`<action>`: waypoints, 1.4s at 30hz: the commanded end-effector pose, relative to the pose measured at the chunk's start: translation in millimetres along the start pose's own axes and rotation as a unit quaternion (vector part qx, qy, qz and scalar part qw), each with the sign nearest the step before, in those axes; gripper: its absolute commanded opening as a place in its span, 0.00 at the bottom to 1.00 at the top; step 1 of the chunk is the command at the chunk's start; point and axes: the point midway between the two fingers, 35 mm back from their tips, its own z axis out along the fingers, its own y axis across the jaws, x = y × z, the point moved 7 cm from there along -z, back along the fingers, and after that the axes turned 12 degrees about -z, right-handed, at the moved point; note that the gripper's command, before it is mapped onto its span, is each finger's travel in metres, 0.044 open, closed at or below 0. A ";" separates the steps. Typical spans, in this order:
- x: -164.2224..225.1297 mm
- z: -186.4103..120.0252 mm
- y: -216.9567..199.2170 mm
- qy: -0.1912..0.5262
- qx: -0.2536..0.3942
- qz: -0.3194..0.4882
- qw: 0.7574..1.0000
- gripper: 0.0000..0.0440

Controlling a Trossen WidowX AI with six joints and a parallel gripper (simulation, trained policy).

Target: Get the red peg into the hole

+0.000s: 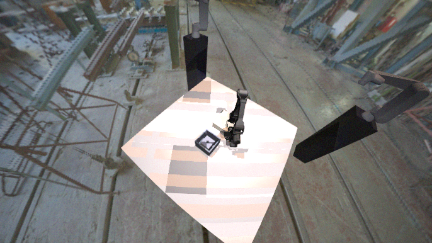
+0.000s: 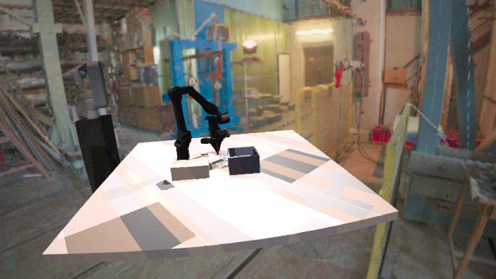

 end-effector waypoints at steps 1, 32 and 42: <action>-9.8 -15.0 2.0 -0.023 -0.009 -0.013 1.000 0.00; -116.3 -66.9 -6.9 -0.094 -0.014 0.008 0.995 0.00; -150.2 -56.0 -17.9 -0.097 -0.013 0.039 0.994 0.00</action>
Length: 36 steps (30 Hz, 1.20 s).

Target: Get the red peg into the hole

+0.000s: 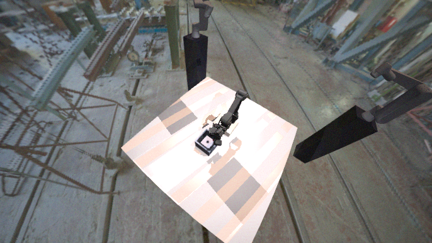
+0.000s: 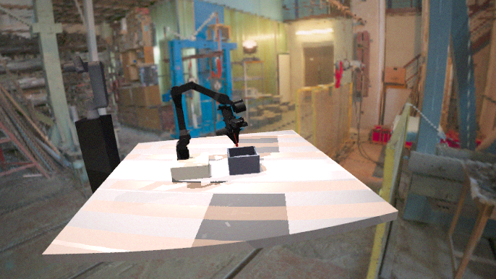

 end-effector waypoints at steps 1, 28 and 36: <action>-13.5 6.9 -2.4 -0.001 -0.002 0.011 1.000 0.00; -40.4 72.4 -14.5 0.053 0.023 0.015 0.998 0.34; -58.5 77.8 -9.5 0.049 0.029 0.002 0.998 0.63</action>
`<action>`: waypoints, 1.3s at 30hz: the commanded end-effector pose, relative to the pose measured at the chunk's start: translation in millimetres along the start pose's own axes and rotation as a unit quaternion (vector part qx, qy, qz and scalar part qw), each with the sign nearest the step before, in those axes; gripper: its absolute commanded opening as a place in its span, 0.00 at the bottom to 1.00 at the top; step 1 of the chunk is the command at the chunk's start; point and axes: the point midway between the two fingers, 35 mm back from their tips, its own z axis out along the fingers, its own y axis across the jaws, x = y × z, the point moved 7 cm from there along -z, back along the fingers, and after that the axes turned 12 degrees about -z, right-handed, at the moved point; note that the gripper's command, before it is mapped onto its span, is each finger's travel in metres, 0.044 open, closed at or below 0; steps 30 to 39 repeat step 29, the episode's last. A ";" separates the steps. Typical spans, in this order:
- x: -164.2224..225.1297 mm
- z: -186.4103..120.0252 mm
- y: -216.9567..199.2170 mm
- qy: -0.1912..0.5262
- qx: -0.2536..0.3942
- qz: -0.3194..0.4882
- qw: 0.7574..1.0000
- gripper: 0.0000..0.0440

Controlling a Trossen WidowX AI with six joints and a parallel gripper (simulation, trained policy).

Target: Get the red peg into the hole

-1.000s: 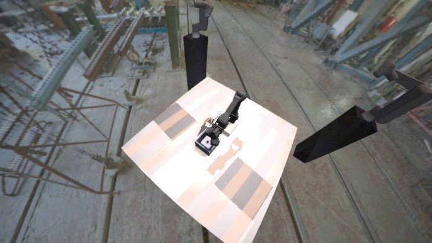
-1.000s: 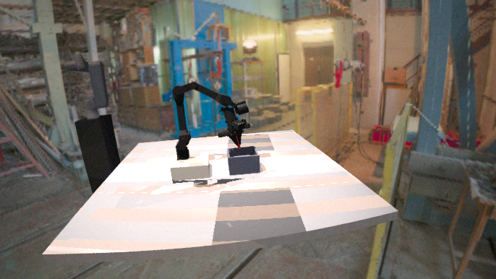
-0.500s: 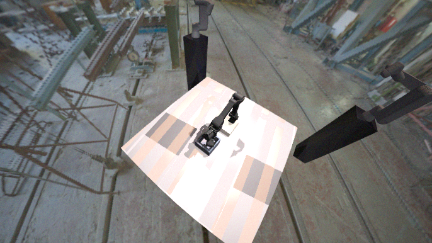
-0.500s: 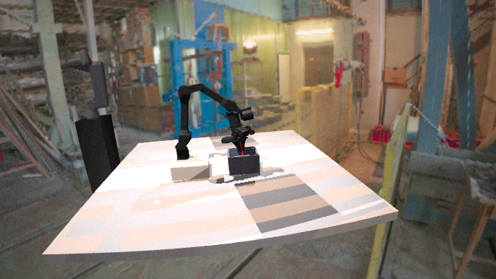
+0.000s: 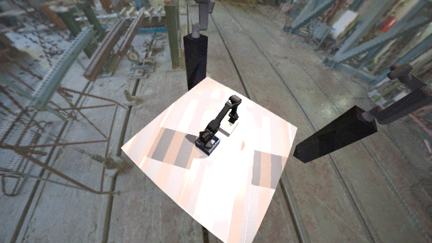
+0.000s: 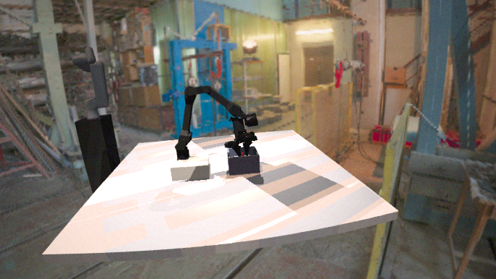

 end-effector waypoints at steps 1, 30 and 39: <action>-12.7 -0.9 3.5 -0.008 0.000 -0.007 1.000 0.67; -81.4 -13.6 2.9 -0.090 -0.006 0.005 0.996 1.00; -81.4 -13.6 2.9 -0.090 -0.006 0.005 0.996 1.00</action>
